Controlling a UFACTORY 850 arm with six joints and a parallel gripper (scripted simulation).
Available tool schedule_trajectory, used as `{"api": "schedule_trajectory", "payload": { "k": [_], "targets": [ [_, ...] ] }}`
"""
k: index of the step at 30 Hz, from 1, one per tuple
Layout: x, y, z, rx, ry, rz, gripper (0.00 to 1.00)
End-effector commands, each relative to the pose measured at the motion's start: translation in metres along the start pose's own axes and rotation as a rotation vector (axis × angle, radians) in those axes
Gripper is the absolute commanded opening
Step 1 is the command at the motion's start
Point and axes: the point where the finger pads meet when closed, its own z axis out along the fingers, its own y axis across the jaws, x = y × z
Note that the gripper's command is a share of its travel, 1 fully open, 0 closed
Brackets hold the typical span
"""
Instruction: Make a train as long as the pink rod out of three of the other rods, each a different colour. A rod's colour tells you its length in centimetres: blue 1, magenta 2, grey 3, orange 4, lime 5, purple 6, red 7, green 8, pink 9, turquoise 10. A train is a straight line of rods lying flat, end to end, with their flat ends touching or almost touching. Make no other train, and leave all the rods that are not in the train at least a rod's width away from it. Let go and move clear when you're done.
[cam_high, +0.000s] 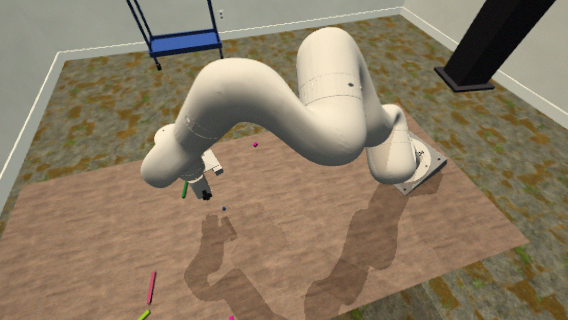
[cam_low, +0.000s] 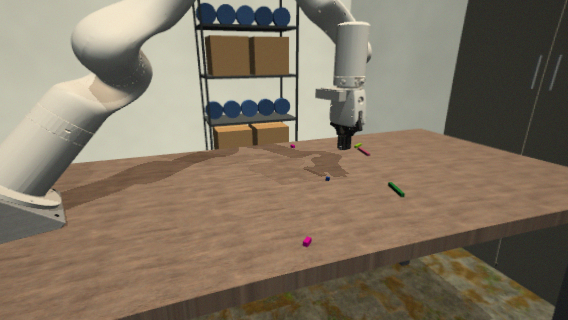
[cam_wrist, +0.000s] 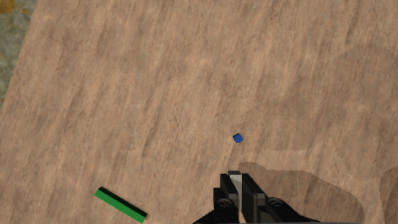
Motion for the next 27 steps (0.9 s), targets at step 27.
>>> {"api": "schedule_trajectory", "payload": {
  "k": [27],
  "targets": [
    [0.013,0.040,-0.002,0.000,-0.021,-0.511,0.04]
  ]
}}
